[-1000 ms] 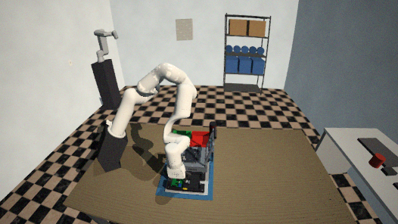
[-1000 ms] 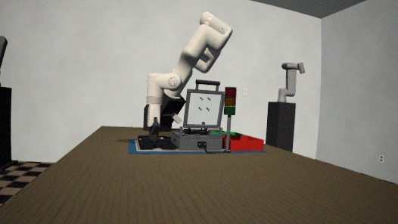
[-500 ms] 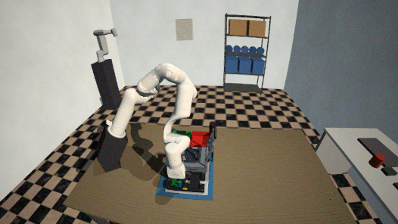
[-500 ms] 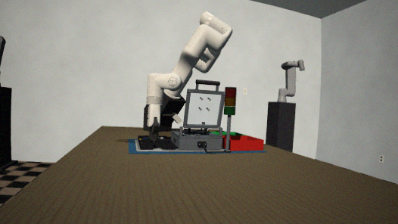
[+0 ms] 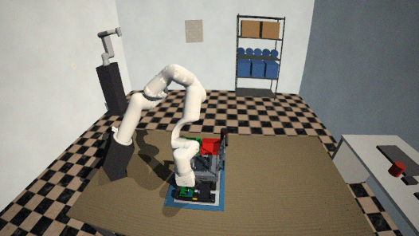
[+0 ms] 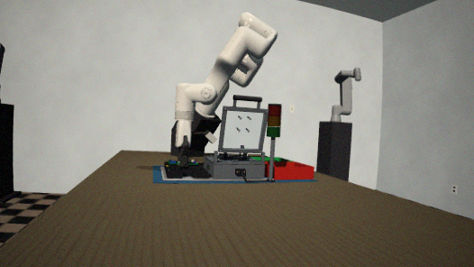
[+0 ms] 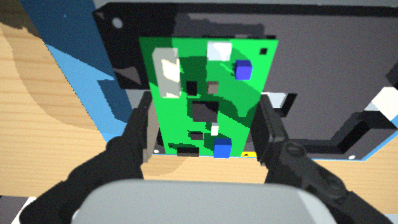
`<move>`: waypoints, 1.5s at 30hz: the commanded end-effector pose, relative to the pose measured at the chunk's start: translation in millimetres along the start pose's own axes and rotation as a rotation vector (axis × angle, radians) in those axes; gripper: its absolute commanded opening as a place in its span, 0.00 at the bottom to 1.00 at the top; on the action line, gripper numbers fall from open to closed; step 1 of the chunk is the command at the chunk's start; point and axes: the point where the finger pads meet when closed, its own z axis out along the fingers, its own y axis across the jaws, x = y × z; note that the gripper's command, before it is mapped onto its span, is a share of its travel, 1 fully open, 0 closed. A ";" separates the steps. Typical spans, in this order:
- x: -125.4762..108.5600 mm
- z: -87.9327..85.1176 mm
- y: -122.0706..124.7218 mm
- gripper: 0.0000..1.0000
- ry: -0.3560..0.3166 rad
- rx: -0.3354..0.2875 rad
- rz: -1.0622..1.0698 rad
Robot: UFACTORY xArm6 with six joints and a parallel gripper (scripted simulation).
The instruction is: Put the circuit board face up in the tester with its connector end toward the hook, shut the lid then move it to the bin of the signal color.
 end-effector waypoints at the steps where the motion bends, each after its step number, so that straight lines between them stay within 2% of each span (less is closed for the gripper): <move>1: -0.5 -6.9 1.1 0.79 -0.001 -0.002 0.000; 22: -0.5 -19.3 1.1 0.79 -0.001 -0.002 0.000; 26: -0.4 -31.1 1.1 0.79 -0.001 -0.002 0.000; 28: -0.4 -31.1 1.1 0.79 -0.001 -0.002 0.000; 39: -0.4 -78.2 1.0 0.79 -0.001 -0.002 0.000; 45: -0.4 -85.1 0.9 0.79 -0.001 -0.002 0.000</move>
